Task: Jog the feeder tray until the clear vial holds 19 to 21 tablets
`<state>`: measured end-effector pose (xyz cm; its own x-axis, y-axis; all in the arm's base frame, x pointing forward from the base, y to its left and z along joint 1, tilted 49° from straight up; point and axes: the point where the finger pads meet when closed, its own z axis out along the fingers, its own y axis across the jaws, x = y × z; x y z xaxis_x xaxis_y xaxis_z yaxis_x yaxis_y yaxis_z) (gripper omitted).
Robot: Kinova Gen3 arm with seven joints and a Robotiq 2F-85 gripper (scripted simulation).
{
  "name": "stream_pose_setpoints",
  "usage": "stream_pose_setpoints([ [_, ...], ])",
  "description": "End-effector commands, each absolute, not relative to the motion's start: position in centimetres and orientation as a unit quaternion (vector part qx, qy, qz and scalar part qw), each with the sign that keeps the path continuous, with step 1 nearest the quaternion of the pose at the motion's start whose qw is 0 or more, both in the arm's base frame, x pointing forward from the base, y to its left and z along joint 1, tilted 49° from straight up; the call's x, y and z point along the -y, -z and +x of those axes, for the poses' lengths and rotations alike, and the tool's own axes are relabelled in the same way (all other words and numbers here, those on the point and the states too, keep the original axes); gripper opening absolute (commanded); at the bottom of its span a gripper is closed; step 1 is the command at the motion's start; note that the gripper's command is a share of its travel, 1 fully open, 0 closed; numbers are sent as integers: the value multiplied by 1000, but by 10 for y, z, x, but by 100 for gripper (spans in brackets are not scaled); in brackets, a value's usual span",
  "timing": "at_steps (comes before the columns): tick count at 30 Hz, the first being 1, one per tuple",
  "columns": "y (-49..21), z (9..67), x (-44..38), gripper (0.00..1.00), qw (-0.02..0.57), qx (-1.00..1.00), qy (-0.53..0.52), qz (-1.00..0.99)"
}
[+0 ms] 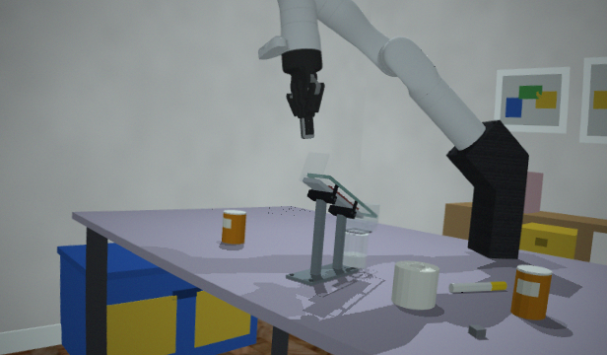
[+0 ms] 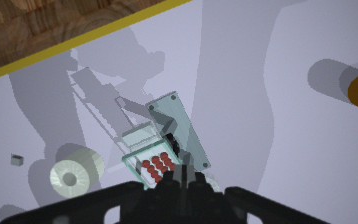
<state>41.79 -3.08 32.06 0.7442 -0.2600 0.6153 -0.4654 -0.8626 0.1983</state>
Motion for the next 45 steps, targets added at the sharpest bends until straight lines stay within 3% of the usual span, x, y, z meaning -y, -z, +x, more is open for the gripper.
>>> stream_pose_setpoints([
  [1, -309, 428, 6, 0, 176, 161, -283, 929],
  [20, -323, 467, -16, 0, 284, 2, -290, 914],
  [45, -321, 475, -16, 0, 296, -20, -290, 910],
])
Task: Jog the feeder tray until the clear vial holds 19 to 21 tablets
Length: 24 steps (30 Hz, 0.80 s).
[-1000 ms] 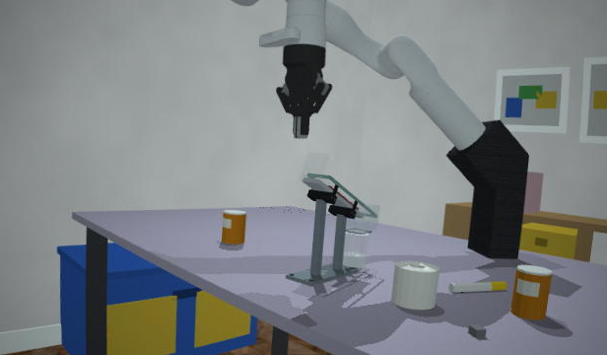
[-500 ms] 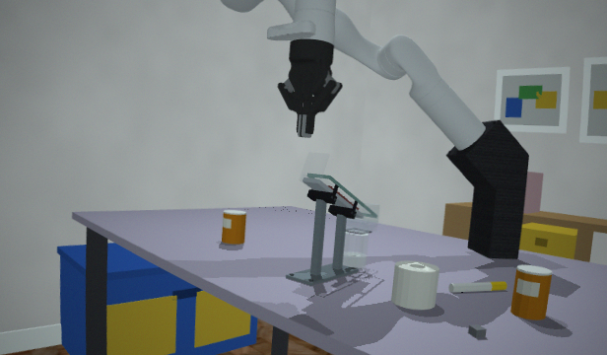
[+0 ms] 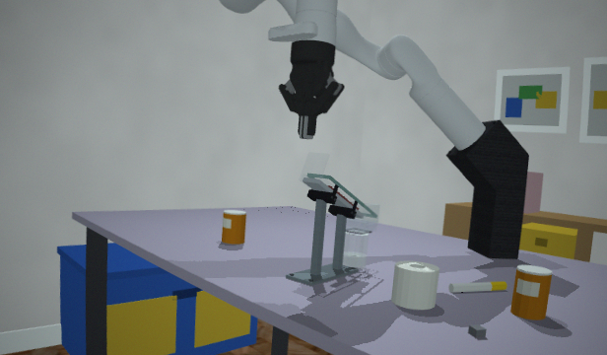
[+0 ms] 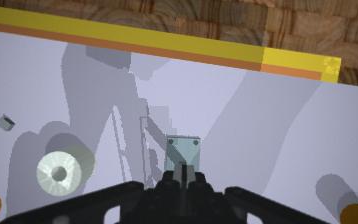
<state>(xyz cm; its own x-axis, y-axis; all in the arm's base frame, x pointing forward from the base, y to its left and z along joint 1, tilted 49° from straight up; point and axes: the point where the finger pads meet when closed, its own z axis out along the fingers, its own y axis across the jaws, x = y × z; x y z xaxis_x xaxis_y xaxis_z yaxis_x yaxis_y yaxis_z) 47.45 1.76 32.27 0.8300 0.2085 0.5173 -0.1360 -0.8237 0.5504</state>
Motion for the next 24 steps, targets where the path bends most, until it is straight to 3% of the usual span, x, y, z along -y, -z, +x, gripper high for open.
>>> stream_pose_setpoints([
  [1, -320, 476, -15, 0, 296, -20, -290, 910],
  [24, -291, 501, 8, 0, 296, -20, -290, 910],
])
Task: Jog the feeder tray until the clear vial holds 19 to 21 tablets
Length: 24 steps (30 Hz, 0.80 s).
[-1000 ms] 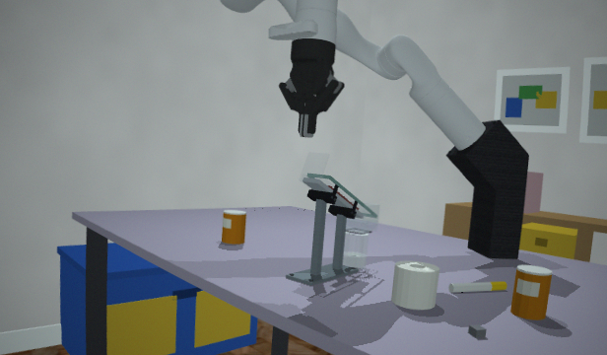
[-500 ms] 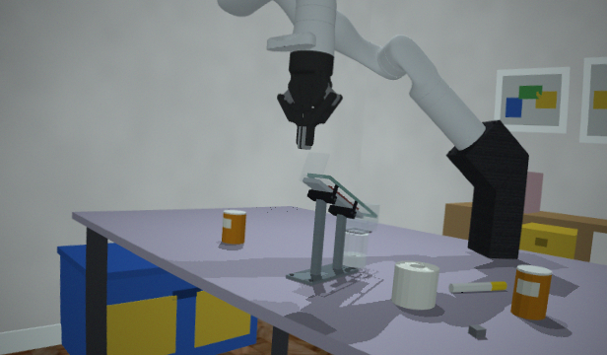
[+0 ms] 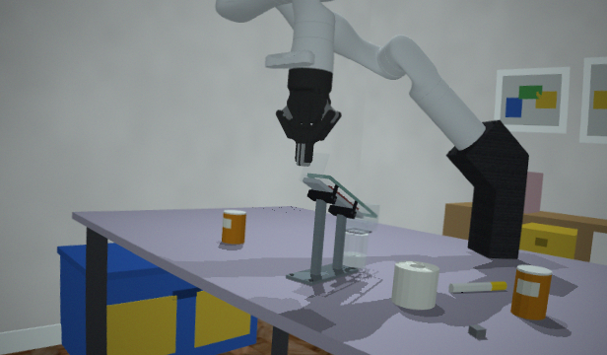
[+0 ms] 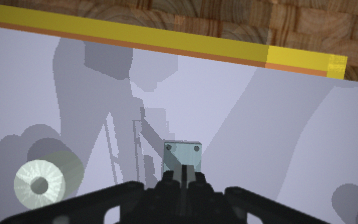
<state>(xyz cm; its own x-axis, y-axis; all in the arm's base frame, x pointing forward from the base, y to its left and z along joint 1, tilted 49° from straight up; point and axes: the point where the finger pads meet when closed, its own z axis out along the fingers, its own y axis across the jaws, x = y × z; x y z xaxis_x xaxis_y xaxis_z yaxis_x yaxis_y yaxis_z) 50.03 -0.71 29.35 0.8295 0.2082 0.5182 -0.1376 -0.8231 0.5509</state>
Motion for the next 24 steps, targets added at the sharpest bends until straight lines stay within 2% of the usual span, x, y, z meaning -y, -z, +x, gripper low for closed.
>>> stream_pose_setpoints([
  [1, -291, 501, 8, 0, 296, -20, -290, 910],
  [24, -285, 497, 11, 0, 296, -20, -290, 910],
])
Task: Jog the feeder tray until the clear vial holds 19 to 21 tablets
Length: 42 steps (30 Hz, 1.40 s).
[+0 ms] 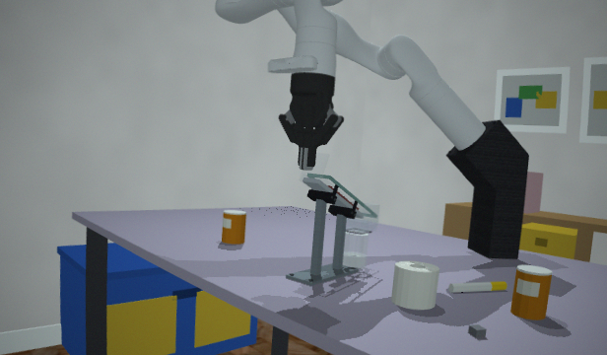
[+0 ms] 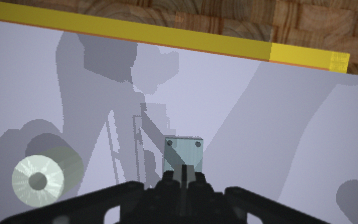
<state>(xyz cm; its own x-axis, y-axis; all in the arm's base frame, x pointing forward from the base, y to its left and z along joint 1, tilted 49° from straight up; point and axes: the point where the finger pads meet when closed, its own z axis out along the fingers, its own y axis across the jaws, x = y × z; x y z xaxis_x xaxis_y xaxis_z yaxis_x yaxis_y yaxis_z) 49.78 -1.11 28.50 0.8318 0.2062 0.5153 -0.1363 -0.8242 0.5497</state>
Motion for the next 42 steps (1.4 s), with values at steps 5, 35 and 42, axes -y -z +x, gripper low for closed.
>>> stream_pose_setpoints([
  [5, -283, 496, 12, 0, 296, -20, -290, 910],
  [35, -285, 497, 11, 0, 296, -20, -290, 910],
  [42, -294, 504, 6, 0, 296, -20, -290, 910],
])
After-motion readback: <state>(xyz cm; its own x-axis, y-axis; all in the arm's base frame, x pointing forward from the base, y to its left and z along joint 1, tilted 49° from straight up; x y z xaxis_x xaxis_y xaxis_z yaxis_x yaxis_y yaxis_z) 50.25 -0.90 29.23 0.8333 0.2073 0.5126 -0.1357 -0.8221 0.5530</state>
